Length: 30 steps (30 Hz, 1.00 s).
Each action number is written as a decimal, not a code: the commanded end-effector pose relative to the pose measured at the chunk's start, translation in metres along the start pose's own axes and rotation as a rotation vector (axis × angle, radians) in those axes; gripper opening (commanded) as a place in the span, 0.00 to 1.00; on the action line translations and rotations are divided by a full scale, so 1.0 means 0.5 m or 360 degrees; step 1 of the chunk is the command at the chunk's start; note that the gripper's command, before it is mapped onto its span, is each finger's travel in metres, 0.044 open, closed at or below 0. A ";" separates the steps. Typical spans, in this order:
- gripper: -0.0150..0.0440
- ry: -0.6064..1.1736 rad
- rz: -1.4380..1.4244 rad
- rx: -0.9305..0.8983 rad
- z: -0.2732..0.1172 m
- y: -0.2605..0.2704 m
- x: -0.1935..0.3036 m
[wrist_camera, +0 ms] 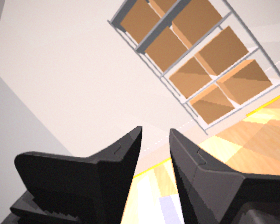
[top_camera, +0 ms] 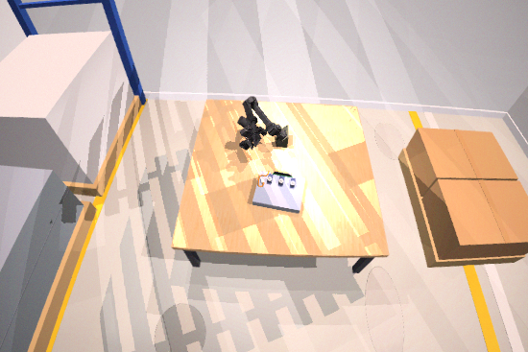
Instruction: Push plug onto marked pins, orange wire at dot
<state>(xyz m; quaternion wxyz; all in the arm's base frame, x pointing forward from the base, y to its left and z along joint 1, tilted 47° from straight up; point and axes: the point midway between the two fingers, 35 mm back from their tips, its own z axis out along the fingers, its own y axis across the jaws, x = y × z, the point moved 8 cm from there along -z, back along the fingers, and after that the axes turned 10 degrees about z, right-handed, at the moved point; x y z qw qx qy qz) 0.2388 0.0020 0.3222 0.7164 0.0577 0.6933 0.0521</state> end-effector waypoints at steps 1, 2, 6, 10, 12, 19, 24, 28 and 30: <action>0.45 0.0040 0.0030 0.0033 0.009 -0.009 0.004; 0.45 0.0076 0.0029 0.0059 0.016 -0.011 0.007; 0.45 0.0249 0.0017 0.0182 0.048 -0.022 0.020; 0.45 0.0426 -0.0005 0.0307 0.078 -0.034 0.035; 0.45 0.0514 -0.0020 0.0369 0.092 -0.041 0.044; 0.45 0.0821 -0.0094 0.0580 0.136 -0.063 0.076; 0.45 0.1039 -0.0167 0.0724 0.162 -0.079 0.100; 0.45 0.1213 -0.0237 0.0835 0.180 -0.091 0.120; 0.45 0.1299 -0.0277 0.0888 0.189 -0.098 0.130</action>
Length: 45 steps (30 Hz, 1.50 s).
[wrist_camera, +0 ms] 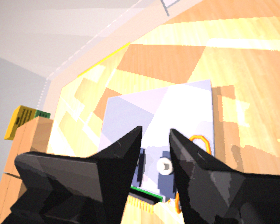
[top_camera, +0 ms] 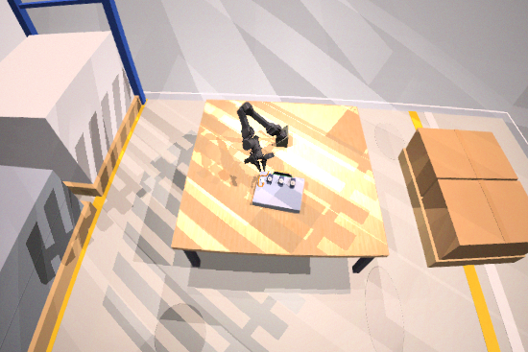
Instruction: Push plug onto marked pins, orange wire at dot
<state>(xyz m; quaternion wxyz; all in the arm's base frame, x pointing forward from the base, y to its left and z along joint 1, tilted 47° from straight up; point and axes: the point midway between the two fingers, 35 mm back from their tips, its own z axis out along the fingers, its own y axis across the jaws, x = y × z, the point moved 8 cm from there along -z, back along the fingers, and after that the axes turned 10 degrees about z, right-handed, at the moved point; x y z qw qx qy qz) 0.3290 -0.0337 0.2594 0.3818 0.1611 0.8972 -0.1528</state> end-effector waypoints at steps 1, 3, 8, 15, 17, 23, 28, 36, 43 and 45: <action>0.45 0.0144 -0.0063 0.0117 0.025 0.001 0.001; 0.45 0.0223 -0.0105 0.0178 0.039 0.001 0.002; 0.45 0.0416 -0.0220 0.0328 0.072 0.002 0.007; 0.45 0.0676 -0.0407 0.0531 0.115 0.001 0.016; 0.45 0.0748 -0.0466 0.0586 0.127 0.001 0.019; 0.45 0.0956 -0.0658 0.0745 0.161 0.000 0.027; 0.45 0.1072 -0.0778 0.0831 0.180 0.000 0.031; 0.45 0.1071 -0.0778 0.0832 0.207 -0.024 0.049; 0.45 0.1071 -0.0778 0.0832 0.217 -0.033 0.056; 0.45 0.1071 -0.0778 0.0832 0.220 -0.036 0.058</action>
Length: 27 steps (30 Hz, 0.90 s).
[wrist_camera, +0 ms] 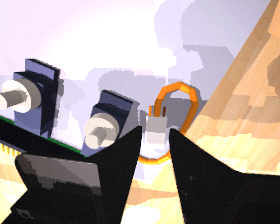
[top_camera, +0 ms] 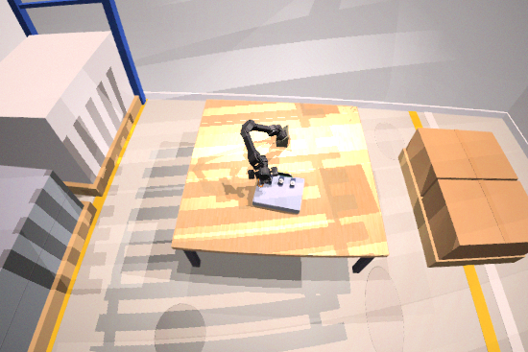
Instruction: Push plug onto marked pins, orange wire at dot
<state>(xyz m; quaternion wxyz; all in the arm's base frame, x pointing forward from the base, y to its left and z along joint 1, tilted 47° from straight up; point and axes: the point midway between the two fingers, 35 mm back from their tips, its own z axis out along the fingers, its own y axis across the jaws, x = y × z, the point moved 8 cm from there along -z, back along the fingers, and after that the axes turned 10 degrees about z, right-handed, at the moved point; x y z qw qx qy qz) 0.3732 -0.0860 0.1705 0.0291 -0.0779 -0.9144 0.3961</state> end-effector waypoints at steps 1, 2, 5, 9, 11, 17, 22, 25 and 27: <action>0.45 -0.0001 -0.0004 0.0005 0.010 0.000 0.000; 0.45 -0.0001 -0.0004 0.0005 0.013 0.000 0.000; 0.45 -0.0001 -0.0004 0.0006 0.022 0.000 0.000; 0.40 -0.0001 -0.0004 0.0006 0.027 0.000 0.000; 0.35 -0.0001 -0.0004 0.0006 0.027 0.000 0.000; 0.25 -0.0001 -0.0004 0.0006 0.025 0.000 0.000; 0.25 -0.0001 -0.0004 0.0003 -0.005 0.000 -0.002; 0.25 -0.0001 -0.0004 0.0001 -0.034 0.001 -0.003; 0.25 0.0000 -0.0005 0.0001 -0.055 0.001 -0.002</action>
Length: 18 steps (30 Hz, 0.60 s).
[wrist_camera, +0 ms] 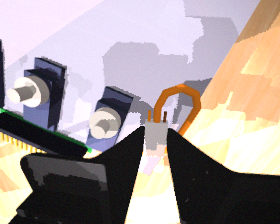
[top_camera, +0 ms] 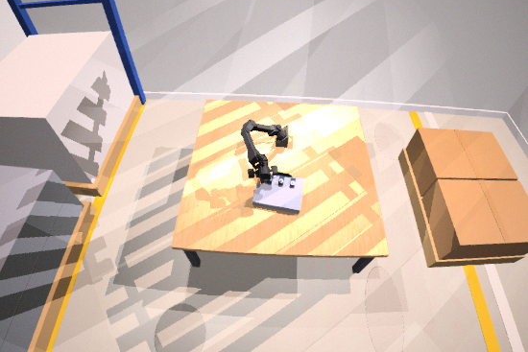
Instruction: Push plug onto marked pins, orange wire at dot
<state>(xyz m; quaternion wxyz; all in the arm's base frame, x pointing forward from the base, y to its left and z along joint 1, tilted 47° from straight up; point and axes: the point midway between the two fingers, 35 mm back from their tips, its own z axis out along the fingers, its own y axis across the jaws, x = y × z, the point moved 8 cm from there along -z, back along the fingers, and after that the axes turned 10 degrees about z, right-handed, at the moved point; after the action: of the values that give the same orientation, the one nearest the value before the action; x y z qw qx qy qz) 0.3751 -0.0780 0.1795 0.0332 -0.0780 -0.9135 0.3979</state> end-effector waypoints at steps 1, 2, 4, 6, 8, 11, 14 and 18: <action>0.25 -0.0012 0.0000 -0.0006 -0.041 0.003 0.000; 0.25 -0.0012 0.0000 -0.0006 -0.051 0.002 0.000; 0.25 -0.0012 0.0000 -0.0005 -0.063 0.002 0.002; 0.25 -0.0012 -0.0010 -0.0005 -0.065 0.003 0.002; 0.25 -0.0013 -0.0055 -0.0007 -0.066 0.009 0.003; 0.25 -0.0015 -0.0189 -0.0012 -0.067 0.024 0.006; 0.25 -0.0018 -0.0354 -0.0018 -0.069 0.042 0.011; 0.25 -0.0023 -0.0574 -0.0025 -0.071 0.067 0.017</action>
<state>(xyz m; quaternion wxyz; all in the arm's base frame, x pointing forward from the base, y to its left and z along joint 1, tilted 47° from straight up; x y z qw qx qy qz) 0.3759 -0.0367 0.1854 0.0809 0.0461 -0.9179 0.3857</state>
